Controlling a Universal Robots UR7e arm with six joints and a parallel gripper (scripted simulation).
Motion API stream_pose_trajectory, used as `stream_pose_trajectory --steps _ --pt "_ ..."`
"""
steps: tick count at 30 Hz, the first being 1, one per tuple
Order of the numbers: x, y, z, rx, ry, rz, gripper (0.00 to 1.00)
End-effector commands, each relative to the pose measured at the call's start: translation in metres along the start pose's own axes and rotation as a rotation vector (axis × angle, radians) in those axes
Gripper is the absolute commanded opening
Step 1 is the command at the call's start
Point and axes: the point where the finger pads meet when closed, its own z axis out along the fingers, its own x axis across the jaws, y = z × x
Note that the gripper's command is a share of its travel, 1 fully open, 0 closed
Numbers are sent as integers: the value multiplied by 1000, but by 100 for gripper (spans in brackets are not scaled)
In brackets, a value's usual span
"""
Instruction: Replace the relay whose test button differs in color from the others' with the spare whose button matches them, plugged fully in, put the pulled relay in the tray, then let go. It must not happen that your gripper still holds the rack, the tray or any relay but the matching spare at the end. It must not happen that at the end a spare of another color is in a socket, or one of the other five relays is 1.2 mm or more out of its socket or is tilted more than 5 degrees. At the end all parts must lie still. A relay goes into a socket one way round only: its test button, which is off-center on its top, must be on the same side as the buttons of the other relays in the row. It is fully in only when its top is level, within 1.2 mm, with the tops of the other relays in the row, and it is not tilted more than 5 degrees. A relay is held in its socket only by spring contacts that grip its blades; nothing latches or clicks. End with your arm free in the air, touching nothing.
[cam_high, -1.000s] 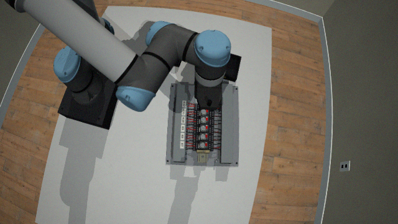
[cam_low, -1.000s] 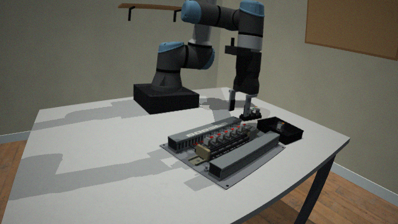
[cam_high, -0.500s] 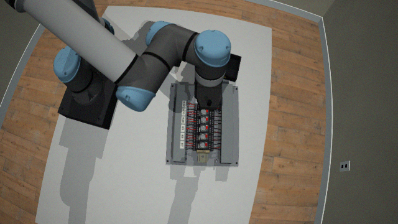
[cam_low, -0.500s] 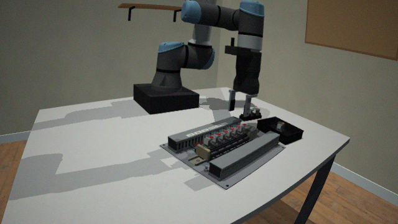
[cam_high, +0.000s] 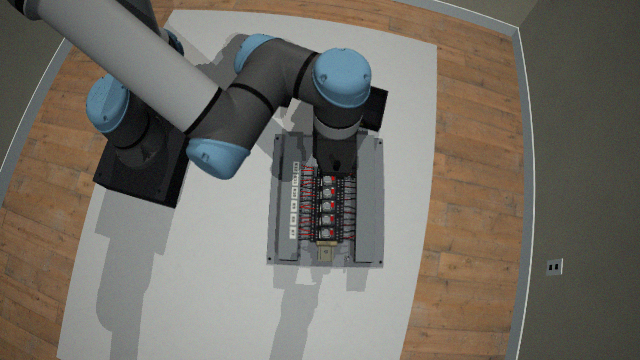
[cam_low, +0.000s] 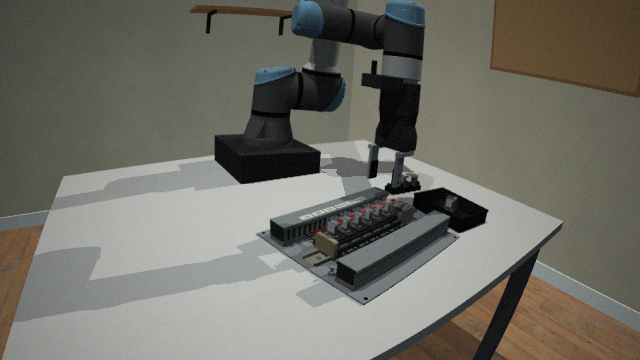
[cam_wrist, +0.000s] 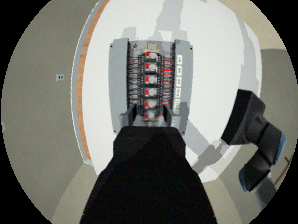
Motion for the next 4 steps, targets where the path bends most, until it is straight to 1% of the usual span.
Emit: stream_pose_trajectory --steps 1,4 --pt "0 0 -1 1 -1 0 100" --pt "0 0 -1 1 -1 0 100"
